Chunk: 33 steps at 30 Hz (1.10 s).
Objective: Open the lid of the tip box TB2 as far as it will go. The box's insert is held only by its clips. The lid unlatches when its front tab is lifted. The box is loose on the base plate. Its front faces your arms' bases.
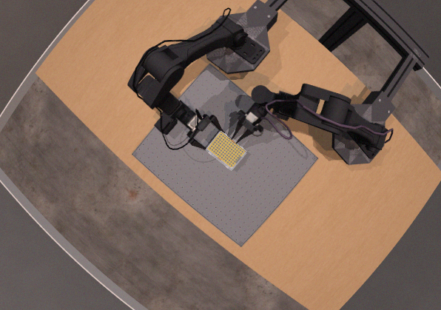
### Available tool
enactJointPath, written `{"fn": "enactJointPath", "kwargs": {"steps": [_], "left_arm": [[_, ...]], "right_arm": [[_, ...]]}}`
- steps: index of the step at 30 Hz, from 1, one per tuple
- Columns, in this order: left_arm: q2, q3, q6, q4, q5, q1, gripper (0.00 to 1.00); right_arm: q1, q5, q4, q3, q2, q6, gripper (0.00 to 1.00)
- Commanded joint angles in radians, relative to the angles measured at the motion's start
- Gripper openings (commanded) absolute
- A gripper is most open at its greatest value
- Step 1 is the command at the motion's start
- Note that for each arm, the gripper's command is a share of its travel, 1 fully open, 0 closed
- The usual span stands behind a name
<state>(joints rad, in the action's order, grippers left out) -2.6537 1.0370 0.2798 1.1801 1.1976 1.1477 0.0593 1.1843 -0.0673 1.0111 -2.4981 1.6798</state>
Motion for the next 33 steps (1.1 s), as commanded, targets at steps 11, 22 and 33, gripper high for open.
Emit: {"fn": "enactJointPath", "kwargs": {"steps": [11,22,33], "left_arm": [[0.337,0.006,0.373,-0.714,-0.184,-0.048,0.12],[0.479,0.162,0.524,-1.258,-0.410,-0.127,0.12],[0.434,0.488,0.570,-1.733,-0.654,-0.231,0.12]], "right_arm": [[0.000,0.011,-0.008,0.004,-0.012,0.004,0.84],[0.000,0.011,-0.009,0.004,-0.012,0.004,0.84],[0.000,0.011,-0.008,0.004,-0.012,0.004,0.84]]}}
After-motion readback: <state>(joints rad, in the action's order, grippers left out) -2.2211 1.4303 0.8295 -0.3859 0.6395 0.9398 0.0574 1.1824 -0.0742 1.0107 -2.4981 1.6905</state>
